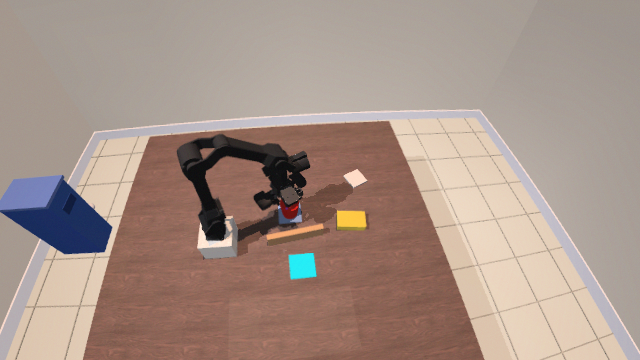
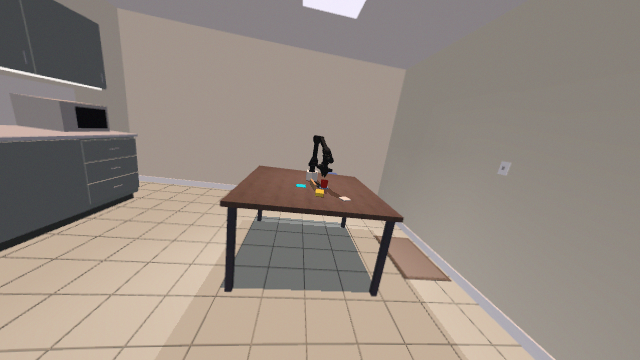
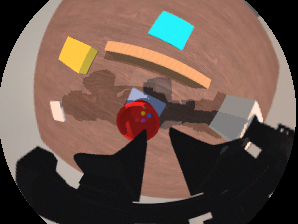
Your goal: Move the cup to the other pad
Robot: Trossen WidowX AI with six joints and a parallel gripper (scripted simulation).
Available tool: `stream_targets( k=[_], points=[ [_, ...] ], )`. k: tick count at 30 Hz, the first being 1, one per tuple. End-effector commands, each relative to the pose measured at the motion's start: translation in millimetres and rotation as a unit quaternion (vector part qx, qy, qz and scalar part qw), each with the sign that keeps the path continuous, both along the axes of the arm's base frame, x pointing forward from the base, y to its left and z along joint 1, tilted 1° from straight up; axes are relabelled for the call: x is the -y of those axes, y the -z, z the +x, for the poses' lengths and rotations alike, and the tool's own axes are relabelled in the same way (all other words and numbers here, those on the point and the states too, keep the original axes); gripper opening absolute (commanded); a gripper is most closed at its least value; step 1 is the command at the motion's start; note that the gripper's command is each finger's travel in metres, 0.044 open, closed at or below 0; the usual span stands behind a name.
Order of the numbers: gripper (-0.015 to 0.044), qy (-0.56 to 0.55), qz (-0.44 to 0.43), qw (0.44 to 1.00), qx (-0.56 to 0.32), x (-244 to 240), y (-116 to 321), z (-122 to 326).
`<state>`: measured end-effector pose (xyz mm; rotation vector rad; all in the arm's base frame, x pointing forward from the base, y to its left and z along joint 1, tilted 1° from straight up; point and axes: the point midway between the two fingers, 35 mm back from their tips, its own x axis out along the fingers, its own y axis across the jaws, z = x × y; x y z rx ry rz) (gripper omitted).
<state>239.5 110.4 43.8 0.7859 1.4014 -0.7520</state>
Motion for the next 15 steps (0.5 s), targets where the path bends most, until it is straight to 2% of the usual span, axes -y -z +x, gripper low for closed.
stream_targets(
  k=[1,15],
  points=[
    [0.0148,0.005,-0.004,1.000,-0.005,0,3,0],
    [0.0148,0.005,-0.004,1.000,-0.005,-1,25,2]
  ],
)
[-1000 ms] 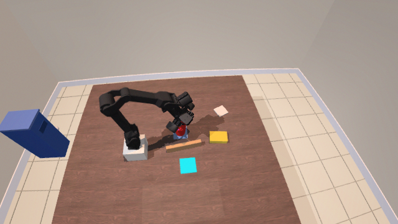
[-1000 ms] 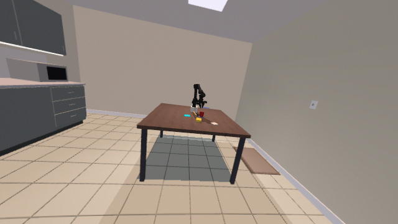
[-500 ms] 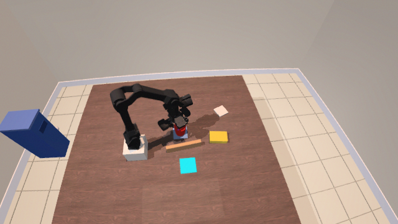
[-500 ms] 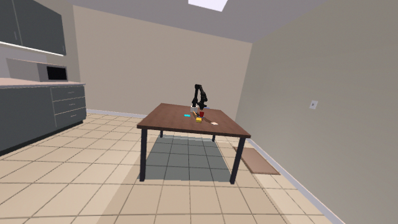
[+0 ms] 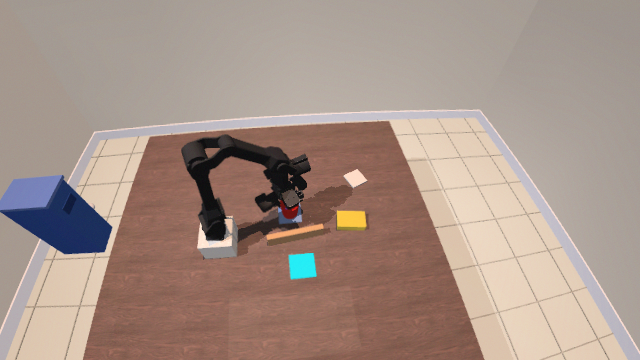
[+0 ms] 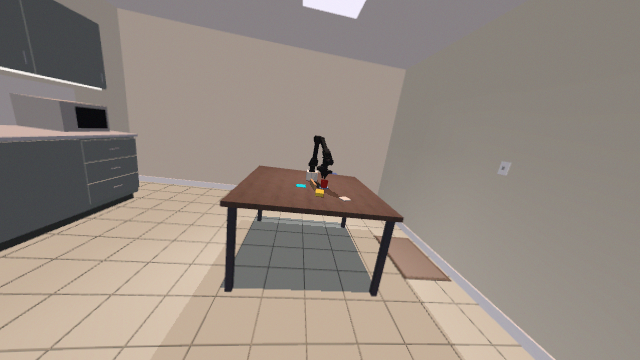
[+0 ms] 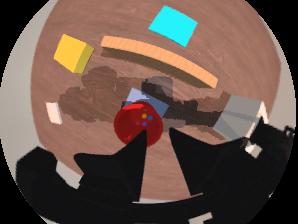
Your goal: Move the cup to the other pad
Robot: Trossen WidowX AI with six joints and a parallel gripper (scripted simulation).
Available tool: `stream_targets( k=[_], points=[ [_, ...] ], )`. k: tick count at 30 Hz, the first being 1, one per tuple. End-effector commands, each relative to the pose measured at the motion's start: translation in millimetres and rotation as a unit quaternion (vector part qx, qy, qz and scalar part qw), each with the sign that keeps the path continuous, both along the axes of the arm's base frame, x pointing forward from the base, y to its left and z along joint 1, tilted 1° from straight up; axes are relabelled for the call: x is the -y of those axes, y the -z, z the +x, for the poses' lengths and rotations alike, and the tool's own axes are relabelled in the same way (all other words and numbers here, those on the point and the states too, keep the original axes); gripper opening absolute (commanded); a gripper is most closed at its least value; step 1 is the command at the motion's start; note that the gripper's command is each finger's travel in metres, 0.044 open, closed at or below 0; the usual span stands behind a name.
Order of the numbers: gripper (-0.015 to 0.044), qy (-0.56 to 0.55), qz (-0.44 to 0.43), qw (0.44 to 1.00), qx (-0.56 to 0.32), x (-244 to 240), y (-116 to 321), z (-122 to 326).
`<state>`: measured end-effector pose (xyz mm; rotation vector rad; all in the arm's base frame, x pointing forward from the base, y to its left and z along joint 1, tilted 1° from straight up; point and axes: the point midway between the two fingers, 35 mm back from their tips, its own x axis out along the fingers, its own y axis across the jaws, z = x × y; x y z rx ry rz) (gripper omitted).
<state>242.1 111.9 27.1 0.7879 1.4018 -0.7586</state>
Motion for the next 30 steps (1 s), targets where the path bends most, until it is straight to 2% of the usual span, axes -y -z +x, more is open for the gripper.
stream_targets(
  k=[1,30],
  points=[
    [0.0148,0.003,-0.004,1.000,-0.004,1,10,-1],
    [0.0148,0.003,-0.004,1.000,-0.004,2,49,-3]
  ],
)
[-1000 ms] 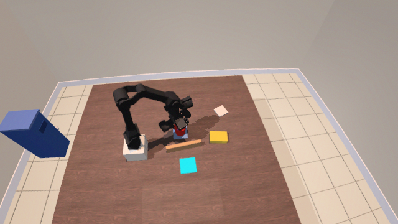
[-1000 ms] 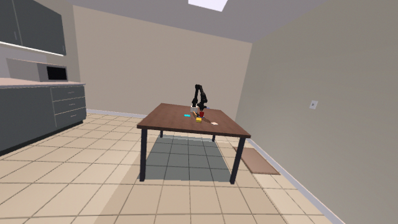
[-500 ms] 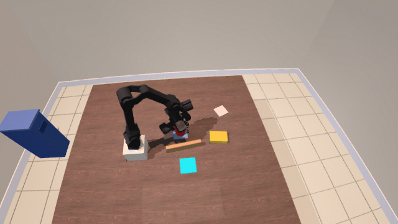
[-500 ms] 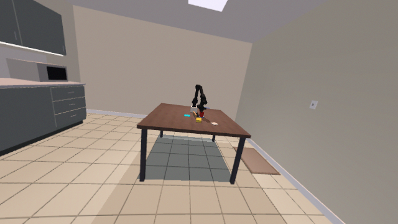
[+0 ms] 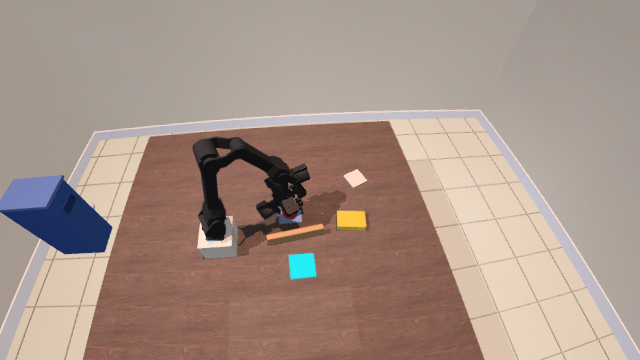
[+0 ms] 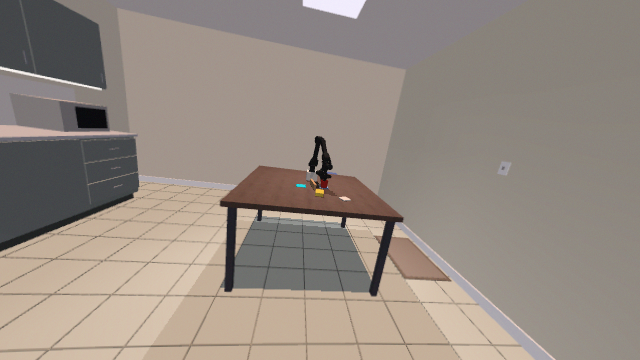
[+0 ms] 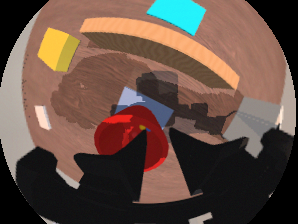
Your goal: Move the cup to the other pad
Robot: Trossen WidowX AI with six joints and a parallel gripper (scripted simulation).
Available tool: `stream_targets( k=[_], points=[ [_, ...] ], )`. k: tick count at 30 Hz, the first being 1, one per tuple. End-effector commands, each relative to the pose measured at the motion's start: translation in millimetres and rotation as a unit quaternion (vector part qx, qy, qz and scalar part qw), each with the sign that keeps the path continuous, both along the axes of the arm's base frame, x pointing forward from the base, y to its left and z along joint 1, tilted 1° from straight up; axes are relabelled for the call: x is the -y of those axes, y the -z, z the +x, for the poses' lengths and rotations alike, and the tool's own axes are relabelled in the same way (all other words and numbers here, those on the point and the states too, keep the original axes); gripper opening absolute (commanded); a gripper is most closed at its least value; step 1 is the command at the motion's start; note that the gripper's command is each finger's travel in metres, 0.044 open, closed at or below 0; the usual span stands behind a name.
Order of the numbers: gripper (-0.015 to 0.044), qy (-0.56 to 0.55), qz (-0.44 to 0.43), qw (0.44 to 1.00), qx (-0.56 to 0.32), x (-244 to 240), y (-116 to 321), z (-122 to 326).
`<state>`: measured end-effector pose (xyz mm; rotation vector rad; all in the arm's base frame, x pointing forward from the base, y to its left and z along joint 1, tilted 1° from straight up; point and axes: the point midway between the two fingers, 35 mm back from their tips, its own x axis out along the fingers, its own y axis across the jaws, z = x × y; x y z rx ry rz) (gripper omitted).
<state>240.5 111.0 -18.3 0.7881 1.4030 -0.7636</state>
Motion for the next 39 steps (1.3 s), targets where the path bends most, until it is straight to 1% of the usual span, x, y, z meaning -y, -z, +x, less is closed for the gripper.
stream_targets(
  k=[1,5,8,18,25,39],
  points=[
    [0.0148,0.001,-0.003,1.000,-0.002,1,4,-1],
    [0.0148,0.001,-0.003,1.000,-0.002,1,4,-1],
    [0.0069,0.000,-0.001,1.000,-0.002,0,2,-1],
    [0.0002,0.000,-0.001,1.000,-0.002,0,2,-1],
    [0.0000,0.000,-0.001,1.000,-0.002,0,-5,0],
    [0.0000,0.001,-0.002,1.000,-0.002,0,-60,-2]
  ],
)
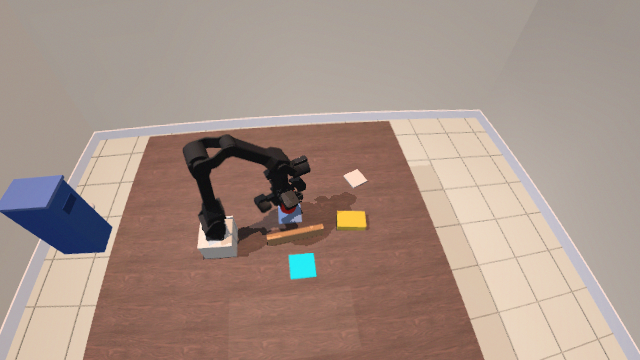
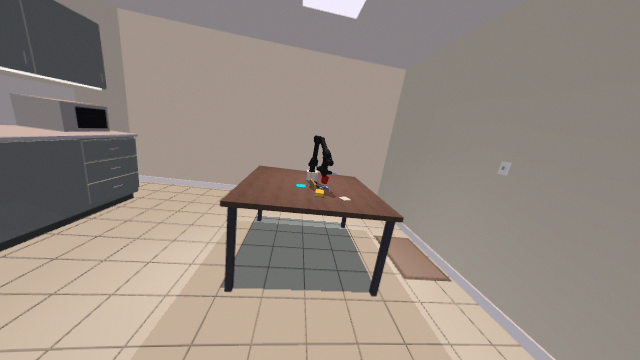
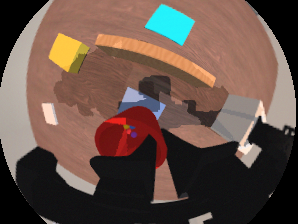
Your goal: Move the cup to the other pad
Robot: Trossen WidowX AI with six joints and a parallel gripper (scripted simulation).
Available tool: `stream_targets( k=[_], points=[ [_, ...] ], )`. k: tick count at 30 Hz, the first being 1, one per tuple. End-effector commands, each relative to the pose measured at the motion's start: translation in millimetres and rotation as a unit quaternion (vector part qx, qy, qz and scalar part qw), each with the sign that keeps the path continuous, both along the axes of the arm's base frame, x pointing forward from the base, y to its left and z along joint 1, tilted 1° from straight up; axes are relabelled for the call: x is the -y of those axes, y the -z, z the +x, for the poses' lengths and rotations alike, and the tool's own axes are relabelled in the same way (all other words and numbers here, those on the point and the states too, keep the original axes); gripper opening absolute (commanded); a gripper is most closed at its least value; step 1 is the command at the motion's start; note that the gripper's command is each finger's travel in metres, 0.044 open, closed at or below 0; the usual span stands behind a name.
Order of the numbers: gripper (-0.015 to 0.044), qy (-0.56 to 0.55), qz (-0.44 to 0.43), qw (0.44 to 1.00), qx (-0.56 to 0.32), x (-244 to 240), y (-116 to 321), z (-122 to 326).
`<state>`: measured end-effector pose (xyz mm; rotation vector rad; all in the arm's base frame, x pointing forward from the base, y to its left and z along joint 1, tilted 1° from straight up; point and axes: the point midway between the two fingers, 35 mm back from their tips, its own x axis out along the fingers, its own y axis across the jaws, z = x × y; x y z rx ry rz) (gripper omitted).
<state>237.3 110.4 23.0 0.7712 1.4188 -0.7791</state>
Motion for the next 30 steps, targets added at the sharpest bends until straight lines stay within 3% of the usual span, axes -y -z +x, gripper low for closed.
stream_targets(
  k=[1,30],
  points=[
    [0.0000,0.002,0.003,1.000,0.009,-1,-22,1],
    [0.0000,0.002,0.002,1.000,0.009,0,-36,-7]
  ],
)
